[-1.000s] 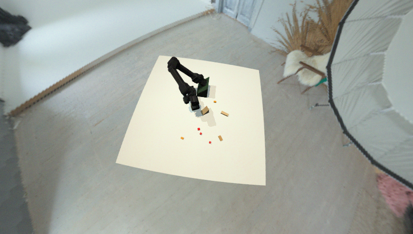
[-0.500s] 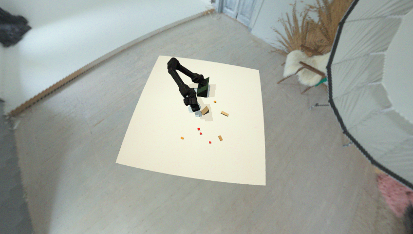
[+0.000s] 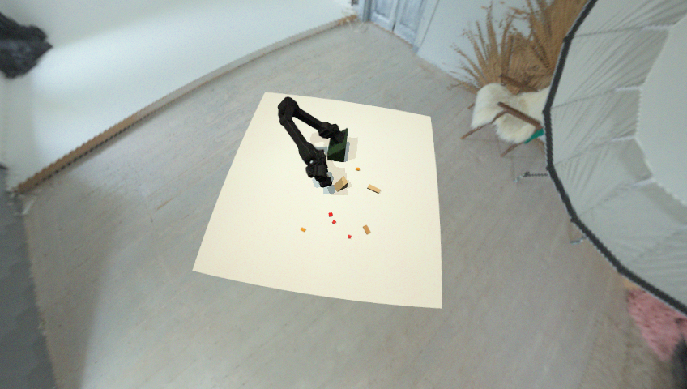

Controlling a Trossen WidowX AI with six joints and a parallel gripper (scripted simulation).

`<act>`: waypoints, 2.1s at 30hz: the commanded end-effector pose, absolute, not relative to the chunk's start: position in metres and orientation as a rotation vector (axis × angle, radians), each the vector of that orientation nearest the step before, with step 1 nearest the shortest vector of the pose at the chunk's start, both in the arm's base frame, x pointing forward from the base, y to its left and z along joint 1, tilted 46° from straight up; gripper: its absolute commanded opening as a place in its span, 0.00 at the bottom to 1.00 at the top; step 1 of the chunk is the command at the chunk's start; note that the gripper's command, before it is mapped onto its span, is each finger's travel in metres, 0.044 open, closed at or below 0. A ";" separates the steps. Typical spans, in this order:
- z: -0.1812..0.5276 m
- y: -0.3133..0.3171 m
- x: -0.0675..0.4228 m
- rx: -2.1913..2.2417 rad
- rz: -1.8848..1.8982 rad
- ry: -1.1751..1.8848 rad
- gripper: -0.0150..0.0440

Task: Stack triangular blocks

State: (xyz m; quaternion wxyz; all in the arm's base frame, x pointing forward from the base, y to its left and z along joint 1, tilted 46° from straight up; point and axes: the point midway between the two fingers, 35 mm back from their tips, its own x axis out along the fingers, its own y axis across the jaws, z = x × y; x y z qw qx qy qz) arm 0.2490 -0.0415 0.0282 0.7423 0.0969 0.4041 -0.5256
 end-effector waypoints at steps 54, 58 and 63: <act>0.027 -0.048 0.243 0.201 -1.162 0.882 0.25; 0.025 -0.049 0.243 0.173 -1.151 0.896 0.25; 0.025 -0.050 0.243 0.165 -1.147 0.901 0.25</act>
